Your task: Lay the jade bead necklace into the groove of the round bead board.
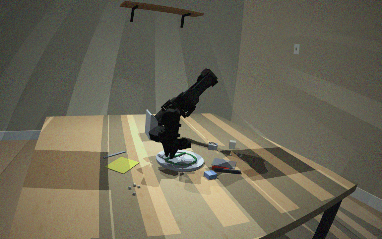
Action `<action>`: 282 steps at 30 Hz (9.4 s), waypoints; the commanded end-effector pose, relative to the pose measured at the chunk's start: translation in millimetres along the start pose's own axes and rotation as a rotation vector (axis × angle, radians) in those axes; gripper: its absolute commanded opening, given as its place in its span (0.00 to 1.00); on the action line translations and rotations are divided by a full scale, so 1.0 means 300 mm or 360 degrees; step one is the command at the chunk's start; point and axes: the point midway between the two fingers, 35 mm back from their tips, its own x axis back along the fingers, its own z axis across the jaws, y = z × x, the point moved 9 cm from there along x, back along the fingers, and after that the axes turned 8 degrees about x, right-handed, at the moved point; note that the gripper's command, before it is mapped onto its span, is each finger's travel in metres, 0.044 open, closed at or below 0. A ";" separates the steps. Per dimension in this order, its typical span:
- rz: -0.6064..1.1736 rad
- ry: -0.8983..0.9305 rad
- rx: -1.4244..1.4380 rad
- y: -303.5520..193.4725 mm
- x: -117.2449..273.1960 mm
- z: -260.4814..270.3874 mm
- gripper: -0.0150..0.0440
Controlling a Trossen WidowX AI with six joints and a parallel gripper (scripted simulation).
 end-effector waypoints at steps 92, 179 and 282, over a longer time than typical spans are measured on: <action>0.0009 -0.0001 -0.0011 0.025 -0.011 -0.052 0.61; 0.0010 -0.0008 -0.0037 -0.011 -0.013 -0.035 0.25; 0.0021 -0.0011 -0.0051 0.006 0.006 -0.078 1.00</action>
